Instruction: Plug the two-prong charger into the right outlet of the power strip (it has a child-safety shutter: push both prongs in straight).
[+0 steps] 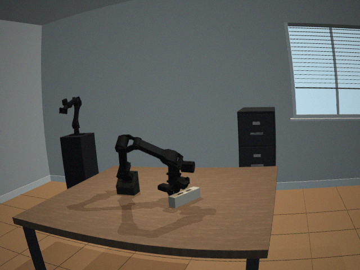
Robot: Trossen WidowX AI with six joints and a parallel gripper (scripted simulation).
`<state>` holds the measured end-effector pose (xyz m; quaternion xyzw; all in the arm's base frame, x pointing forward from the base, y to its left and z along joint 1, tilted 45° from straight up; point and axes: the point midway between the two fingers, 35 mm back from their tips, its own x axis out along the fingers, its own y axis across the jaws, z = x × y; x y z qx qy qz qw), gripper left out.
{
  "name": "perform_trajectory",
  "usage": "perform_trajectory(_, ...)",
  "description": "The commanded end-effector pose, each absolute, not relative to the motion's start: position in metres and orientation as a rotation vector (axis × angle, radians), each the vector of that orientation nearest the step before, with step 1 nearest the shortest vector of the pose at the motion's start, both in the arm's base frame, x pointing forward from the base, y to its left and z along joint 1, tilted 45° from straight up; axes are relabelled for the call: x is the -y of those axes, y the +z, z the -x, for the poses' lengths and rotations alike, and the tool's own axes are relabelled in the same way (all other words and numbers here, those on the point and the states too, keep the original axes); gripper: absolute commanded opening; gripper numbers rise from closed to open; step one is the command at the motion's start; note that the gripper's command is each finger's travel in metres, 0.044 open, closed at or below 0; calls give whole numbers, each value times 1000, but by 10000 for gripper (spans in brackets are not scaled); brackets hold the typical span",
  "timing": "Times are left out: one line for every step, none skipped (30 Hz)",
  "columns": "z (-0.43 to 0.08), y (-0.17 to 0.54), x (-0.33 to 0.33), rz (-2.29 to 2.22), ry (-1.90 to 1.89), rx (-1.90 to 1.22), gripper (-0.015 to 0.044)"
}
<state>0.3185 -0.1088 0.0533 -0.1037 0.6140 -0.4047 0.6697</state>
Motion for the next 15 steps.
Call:
perform_trajectory(-325,57,111,234,-921,-1349,0)
perform_trajectory(-325,57,111,234,-921,-1349,0)
perform_trajectory(-325,57,111,234,-921,-1349,0)
perform_trajectory(-319,53,109,234,-912,-1384,0)
perform_trajectory(-319,53,109,234,-912,-1384,0)
perform_trajectory(-319,53,109,234,-912,-1384,0)
perform_trajectory(-319,53,109,234,-912,-1384,0)
perform_trajectory(-319,53,109,234,-912,-1384,0)
perform_trajectory(-319,53,109,234,-912,-1384,0)
perform_trajectory(-319,53,109,234,-912,-1384,0)
perform_trajectory(-319,53,109,234,-912,-1384,0)
perform_trajectory(-319,53,109,234,-912,-1384,0)
perform_trajectory(-319,53,109,234,-912,-1384,0)
perform_trajectory(-319,53,109,234,-912,-1384,26)
perform_trajectory(-319,53,109,234,-912,-1384,53)
